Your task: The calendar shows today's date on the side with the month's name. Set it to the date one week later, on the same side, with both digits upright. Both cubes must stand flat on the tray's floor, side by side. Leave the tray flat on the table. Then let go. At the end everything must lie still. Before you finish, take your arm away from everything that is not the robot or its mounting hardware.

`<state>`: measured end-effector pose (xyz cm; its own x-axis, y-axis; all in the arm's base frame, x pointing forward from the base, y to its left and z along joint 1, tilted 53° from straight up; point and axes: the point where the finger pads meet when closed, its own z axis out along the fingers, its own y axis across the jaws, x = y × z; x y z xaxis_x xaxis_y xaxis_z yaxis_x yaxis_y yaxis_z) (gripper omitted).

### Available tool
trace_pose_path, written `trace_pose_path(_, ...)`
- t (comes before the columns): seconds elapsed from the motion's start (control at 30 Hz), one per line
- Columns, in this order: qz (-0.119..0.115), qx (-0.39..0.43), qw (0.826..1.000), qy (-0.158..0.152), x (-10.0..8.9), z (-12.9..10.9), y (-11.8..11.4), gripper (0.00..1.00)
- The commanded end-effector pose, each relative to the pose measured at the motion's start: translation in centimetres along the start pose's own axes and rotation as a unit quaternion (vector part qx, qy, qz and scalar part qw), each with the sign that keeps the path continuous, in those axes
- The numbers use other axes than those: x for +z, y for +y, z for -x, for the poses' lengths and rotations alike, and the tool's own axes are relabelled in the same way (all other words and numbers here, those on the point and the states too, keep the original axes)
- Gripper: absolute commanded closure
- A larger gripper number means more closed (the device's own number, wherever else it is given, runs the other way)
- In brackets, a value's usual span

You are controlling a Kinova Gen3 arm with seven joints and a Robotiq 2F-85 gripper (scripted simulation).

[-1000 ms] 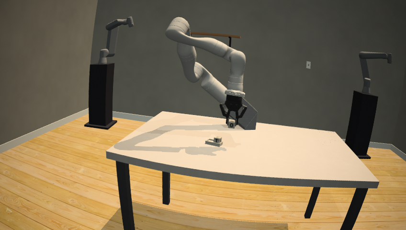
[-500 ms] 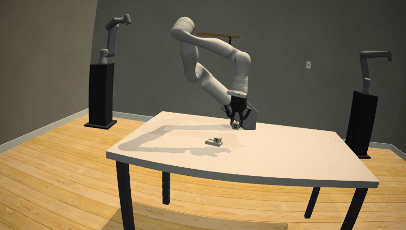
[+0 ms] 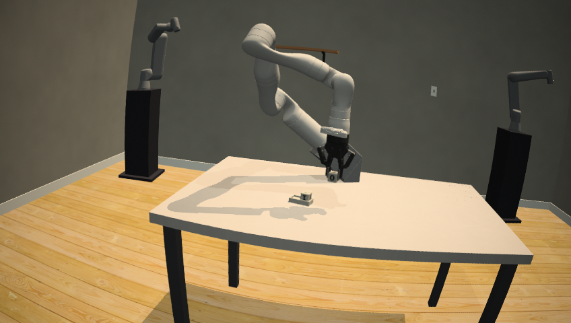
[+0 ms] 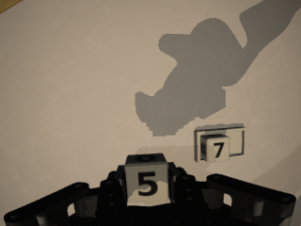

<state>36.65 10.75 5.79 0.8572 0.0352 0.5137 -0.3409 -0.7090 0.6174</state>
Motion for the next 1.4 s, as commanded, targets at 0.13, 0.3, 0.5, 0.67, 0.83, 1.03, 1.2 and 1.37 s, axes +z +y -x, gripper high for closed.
trace_pose_path(0.13, -0.001, 0.000, 1.000, 0.000, -0.1, 0.0, -0.1, 0.72)
trace_pose_path(0.3, -0.001, 0.000, 1.000, 0.000, -0.1, 0.0, -0.1, 0.72)
trace_pose_path(0.5, -0.001, 0.000, 1.000, 0.000, 0.5, 0.0, -0.1, 0.72)
trace_pose_path(0.67, -0.001, 0.000, 1.000, 0.000, 2.1, 0.0, -0.1, 0.72)
trace_pose_path(0.83, -0.001, 0.000, 1.000, 0.000, 3.5, 0.0, -0.1, 0.72)
trace_pose_path(1.03, -0.001, 0.000, 1.000, 0.000, 6.4, 0.1, -0.1, 0.72)
trace_pose_path(1.2, -0.001, 0.000, 1.000, 0.000, 8.3, 0.1, -0.1, 0.72)
trace_pose_path(1.37, -0.001, 0.000, 1.000, 0.000, 9.1, 0.1, -0.1, 0.72)
